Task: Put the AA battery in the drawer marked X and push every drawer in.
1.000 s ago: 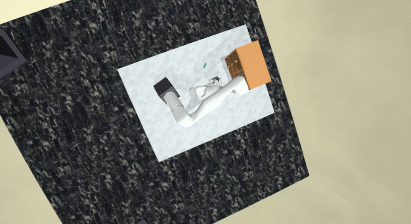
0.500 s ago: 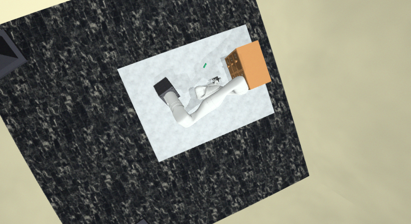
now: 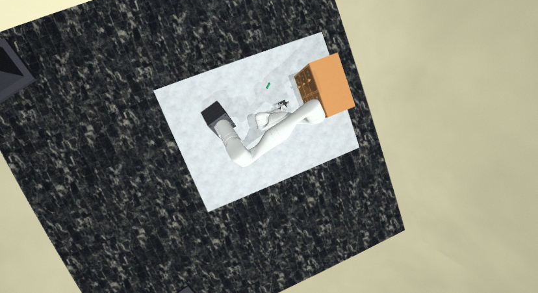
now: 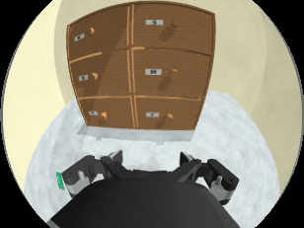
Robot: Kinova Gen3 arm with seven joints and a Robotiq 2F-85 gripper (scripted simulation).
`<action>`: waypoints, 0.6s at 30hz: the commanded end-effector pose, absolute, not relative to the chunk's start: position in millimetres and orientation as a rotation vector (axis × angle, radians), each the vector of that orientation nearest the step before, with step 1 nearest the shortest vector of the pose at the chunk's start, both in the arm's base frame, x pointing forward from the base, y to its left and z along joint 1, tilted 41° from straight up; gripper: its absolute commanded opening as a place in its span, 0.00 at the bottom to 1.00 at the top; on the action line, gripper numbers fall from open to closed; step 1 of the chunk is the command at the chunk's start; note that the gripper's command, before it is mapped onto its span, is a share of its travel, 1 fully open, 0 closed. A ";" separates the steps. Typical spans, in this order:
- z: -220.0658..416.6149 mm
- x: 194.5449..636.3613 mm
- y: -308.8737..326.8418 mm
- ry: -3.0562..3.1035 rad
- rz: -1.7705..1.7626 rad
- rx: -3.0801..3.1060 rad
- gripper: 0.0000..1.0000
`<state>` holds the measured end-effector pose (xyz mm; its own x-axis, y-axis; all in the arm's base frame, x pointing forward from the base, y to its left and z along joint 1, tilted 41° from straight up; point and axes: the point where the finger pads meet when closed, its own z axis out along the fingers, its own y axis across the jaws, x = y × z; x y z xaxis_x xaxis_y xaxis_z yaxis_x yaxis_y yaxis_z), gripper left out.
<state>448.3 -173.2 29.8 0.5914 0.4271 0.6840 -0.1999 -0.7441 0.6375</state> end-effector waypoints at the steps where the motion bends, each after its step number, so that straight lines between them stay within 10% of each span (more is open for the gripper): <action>1: 30.2 448.7 -172.7 0.180 1.158 2.123 1.00; 18: 34.3 448.4 -169.2 0.180 1.158 2.123 1.00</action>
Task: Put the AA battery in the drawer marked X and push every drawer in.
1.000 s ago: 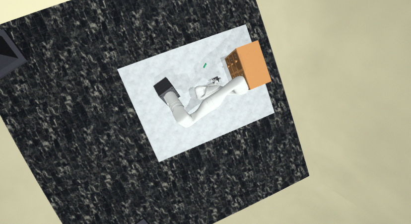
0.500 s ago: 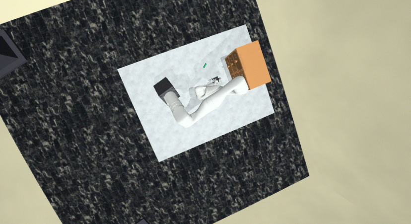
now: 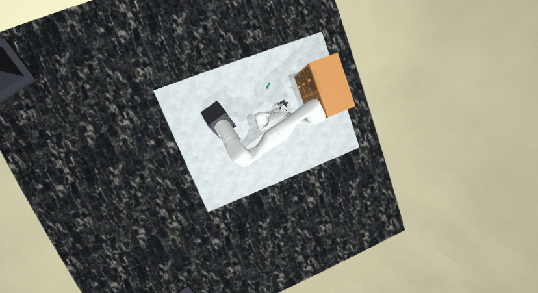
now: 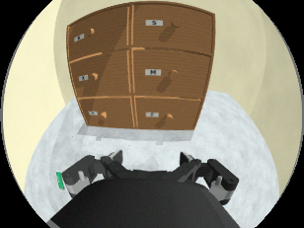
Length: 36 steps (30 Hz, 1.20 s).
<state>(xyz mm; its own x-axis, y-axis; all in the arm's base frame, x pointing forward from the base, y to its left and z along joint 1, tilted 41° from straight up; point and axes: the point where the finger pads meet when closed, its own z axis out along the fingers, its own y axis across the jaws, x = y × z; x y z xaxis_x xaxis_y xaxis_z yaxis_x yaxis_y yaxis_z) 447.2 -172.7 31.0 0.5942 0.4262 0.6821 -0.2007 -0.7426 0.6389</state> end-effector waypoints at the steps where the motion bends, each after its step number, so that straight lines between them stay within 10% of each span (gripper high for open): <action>1: 36.4 448.3 -167.4 0.180 1.158 2.123 1.00; 36: 82.3 445.0 -127.3 0.163 1.162 2.098 1.00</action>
